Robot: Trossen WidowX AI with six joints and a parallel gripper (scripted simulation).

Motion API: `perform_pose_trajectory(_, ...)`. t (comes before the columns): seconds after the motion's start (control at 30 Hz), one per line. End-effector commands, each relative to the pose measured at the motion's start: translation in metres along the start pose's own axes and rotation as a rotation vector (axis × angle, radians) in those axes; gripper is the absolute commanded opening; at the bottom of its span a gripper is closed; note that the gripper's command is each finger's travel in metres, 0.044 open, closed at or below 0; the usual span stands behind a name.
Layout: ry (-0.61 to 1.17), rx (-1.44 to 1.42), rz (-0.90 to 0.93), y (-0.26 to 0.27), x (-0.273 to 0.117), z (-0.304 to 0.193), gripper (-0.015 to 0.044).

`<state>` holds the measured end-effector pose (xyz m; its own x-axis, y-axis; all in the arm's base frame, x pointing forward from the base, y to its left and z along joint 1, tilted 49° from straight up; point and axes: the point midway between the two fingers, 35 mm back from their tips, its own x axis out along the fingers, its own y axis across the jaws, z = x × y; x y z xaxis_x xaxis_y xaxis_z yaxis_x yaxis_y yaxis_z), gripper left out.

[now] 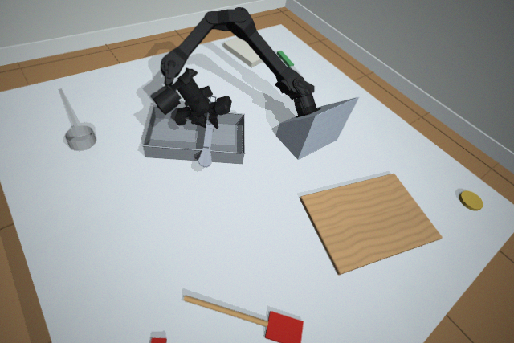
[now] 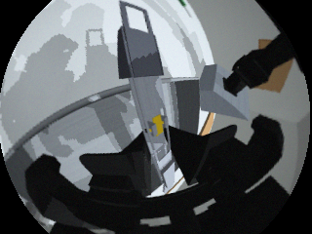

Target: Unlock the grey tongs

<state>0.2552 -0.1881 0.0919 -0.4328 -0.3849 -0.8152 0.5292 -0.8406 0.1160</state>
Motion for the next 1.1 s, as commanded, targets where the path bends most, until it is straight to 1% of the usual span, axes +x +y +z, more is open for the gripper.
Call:
perform_pose_trajectory(0.0, 0.001, 0.001, 0.001, 0.0, -0.001, 0.0, 0.0069)
perform_pose_trajectory(0.13, 0.001, 0.001, 0.001, 0.0, -0.001, 0.0, 0.0042)
perform_pose_trajectory(0.3, 0.001, 0.001, 0.001, 0.0, -0.001, 0.0, -0.0089)
perform_pose_trajectory(0.37, 0.005, 0.0, 0.005, -0.004, -0.008, -0.001, -0.0142)
perform_pose_trajectory(0.4, 0.008, -0.001, 0.01, -0.008, -0.016, -0.001, -0.015)
perform_pose_trajectory(0.53, 0.028, -0.005, 0.034, -0.032, -0.056, -0.001, -0.015)
perform_pose_trajectory(0.6, 0.033, -0.007, 0.04, -0.04, -0.066, 0.0, -0.015)
perform_pose_trajectory(0.87, 0.033, -0.009, 0.043, -0.039, -0.066, 0.0, -0.015)
perform_pose_trajectory(1.07, 0.026, -0.056, 0.119, -0.039, -0.064, 0.001, -0.015)
